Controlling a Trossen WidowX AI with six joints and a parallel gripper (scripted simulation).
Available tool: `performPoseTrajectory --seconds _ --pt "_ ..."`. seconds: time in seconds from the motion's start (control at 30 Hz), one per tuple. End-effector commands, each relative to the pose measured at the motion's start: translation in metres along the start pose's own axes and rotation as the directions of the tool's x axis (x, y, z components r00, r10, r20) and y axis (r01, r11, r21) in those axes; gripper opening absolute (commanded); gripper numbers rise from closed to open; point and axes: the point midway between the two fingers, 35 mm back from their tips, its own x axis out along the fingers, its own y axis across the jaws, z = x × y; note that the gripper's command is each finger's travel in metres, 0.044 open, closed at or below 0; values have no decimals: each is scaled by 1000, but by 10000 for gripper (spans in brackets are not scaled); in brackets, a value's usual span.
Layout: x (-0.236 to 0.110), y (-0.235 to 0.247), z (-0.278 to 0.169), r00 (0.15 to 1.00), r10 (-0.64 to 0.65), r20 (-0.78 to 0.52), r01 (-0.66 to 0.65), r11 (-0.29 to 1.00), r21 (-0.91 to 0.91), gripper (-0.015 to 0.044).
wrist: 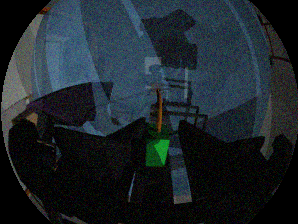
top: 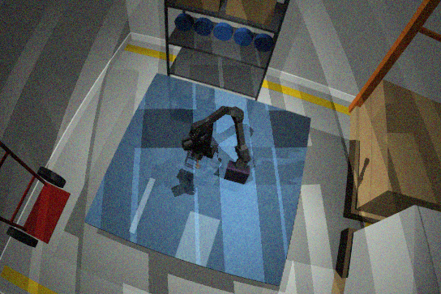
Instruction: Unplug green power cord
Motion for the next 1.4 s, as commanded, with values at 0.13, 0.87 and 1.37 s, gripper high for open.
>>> performPoseTrajectory --seconds 0.13,0.87,1.37 --pt "0 1 -14 1000 1 -4 -1 1000 -5 160" --pt "9 2 -33 1000 1 -6 -1 1000 -5 160" --pt "10 2 -32 1000 3 -2 -3 1000 0 22"
